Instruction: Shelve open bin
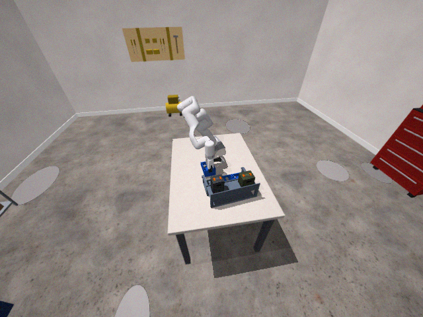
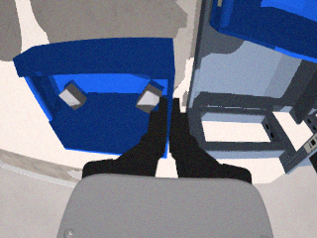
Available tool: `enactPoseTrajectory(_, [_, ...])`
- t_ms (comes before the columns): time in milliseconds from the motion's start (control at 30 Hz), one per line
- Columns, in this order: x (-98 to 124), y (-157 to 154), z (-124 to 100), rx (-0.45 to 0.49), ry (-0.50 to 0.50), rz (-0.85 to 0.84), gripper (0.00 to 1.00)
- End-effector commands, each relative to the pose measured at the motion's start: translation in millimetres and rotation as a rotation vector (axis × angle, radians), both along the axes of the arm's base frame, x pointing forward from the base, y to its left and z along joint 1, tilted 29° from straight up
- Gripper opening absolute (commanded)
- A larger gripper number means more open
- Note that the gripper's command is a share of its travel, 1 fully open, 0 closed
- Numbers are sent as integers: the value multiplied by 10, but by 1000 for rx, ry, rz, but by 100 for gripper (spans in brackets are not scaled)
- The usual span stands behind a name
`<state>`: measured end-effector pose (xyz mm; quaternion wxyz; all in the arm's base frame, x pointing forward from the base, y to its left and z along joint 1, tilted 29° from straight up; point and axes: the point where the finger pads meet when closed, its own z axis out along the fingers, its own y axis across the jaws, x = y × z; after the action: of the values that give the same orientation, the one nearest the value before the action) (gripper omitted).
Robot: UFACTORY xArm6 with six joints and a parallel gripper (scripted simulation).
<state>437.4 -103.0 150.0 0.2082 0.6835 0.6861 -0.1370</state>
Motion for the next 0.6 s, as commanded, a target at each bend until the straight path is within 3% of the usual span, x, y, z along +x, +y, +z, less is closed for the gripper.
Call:
enactPoseTrajectory(0, [5, 12, 26, 0, -2, 0, 0])
enactPoseTrajectory(567, [103, 14, 34, 0, -2, 0, 0])
